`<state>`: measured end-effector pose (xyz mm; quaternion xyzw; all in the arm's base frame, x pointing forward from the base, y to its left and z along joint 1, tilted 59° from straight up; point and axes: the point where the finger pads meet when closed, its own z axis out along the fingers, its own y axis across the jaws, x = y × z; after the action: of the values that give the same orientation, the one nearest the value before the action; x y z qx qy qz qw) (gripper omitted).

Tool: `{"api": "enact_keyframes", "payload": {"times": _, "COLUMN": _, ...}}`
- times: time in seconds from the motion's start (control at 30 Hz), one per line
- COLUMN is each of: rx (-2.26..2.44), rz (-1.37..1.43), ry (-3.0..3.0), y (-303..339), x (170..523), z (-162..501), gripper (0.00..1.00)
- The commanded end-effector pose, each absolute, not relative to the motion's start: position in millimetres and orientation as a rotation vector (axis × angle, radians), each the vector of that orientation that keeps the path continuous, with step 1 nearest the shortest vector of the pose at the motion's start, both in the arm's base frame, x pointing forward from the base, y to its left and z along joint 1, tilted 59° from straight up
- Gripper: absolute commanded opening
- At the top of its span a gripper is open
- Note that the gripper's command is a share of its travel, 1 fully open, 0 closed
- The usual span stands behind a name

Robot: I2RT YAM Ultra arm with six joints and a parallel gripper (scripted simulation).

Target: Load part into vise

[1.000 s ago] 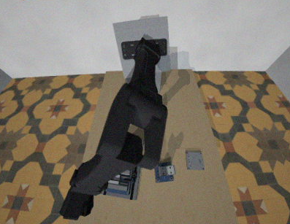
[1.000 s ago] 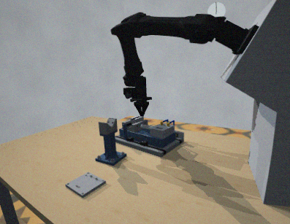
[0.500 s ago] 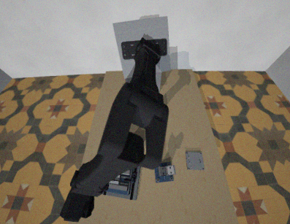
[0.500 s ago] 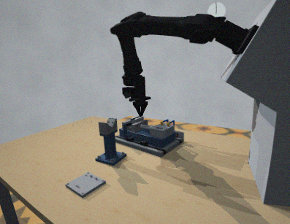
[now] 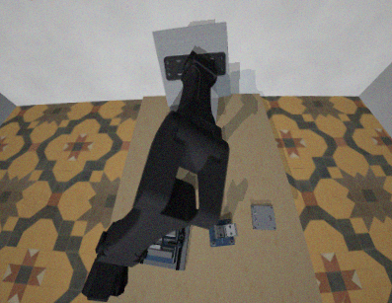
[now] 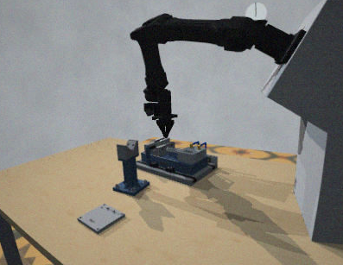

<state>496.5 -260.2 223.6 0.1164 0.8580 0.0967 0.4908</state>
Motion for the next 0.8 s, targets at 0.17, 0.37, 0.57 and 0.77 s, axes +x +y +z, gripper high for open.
{"api": "enact_keyframes", "payload": {"times": 0.17, "rx": 0.295, "rz": 0.241, "ry": 2.081, "y": -256, "x": 491, "z": 224, "gripper": 0.0}}
{"api": "enact_keyframes", "payload": {"times": 0.37, "rx": 0.297, "rz": 0.252, "ry": 2.092, "y": -251, "x": 491, "z": 221, "gripper": 0.0}}
{"api": "enact_keyframes", "payload": {"times": 0.57, "rx": 0.292, "rz": 0.25, "ry": 2.087, "y": -249, "x": 492, "z": 224, "gripper": 0.0}}
{"api": "enact_keyframes", "payload": {"times": 0.77, "rx": 0.296, "rz": 0.249, "ry": 2.086, "y": -250, "x": 491, "z": 225, "gripper": 0.0}}
